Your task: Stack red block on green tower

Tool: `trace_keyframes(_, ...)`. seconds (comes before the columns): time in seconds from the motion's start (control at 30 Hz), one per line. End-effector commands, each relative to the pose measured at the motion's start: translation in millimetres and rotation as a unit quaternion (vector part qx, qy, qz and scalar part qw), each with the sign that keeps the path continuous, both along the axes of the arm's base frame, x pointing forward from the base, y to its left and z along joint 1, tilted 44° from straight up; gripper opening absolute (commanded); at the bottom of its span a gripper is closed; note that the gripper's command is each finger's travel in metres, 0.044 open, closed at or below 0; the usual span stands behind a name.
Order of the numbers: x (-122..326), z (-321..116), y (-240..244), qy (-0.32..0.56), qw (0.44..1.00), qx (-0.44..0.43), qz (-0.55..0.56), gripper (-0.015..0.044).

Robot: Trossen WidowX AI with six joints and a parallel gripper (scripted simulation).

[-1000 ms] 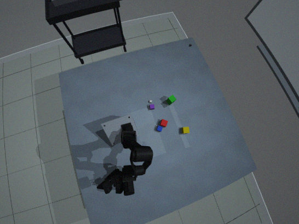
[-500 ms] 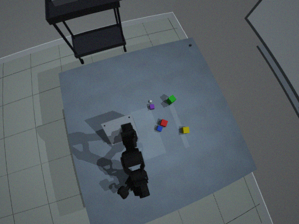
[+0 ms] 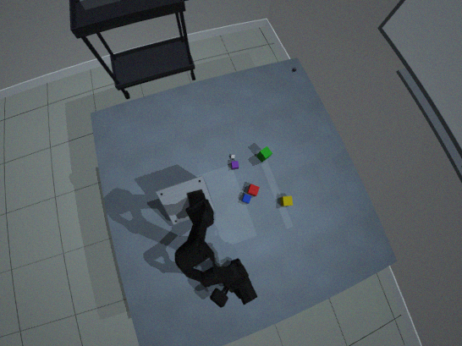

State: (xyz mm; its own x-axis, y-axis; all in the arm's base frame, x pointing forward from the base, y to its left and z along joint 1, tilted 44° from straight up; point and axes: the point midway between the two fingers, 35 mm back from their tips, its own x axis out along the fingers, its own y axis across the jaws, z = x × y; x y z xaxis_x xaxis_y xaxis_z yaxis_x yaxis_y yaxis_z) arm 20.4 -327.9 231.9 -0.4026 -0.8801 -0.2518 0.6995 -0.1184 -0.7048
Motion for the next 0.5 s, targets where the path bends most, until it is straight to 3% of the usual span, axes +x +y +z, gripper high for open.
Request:
trace_keyframes(0.0, 42.7, 1.7, 0.4, -0.01, 0.998, 0.011, 0.066, 0.044)
trace_keyframes(0.47, 156.4, -36.5, 39.1, 0.035, 0.964, 0.115, 0.239, 0.044)
